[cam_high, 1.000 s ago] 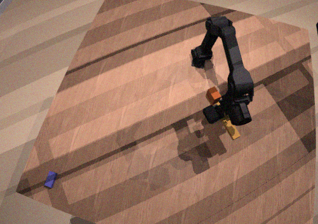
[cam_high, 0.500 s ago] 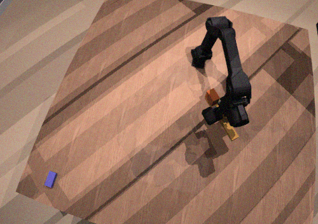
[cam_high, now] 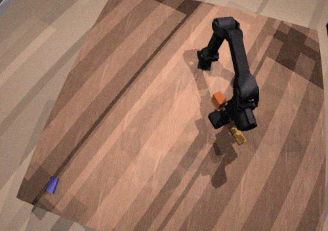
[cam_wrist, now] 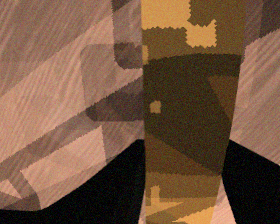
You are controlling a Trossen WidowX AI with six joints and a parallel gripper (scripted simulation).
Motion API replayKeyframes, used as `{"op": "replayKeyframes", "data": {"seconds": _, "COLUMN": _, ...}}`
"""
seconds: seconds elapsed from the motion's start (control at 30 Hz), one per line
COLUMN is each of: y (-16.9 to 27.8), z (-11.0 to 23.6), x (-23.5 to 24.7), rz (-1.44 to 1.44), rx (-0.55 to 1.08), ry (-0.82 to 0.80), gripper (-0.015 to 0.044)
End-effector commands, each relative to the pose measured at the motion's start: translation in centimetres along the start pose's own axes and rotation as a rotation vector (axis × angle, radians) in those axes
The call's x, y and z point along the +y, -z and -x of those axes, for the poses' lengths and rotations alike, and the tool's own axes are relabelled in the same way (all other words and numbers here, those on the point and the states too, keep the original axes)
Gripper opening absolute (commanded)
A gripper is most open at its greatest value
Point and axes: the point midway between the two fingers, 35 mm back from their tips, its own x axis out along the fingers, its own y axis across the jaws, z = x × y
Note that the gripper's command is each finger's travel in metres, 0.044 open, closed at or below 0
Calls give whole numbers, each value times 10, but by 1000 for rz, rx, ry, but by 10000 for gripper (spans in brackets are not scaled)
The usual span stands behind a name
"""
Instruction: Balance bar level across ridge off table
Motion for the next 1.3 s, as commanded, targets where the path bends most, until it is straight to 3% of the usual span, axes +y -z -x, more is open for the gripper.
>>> {"op": "replayKeyframes", "data": {"seconds": 0.0, "y": 0, "z": 0, "x": 0, "rz": 1, "rx": -2, "ry": 0, "gripper": 0}}
{"op": "replayKeyframes", "data": {"seconds": 1.27, "y": 0, "z": -3, "x": 0, "rz": 1, "rx": -2, "ry": 0, "gripper": 0}}
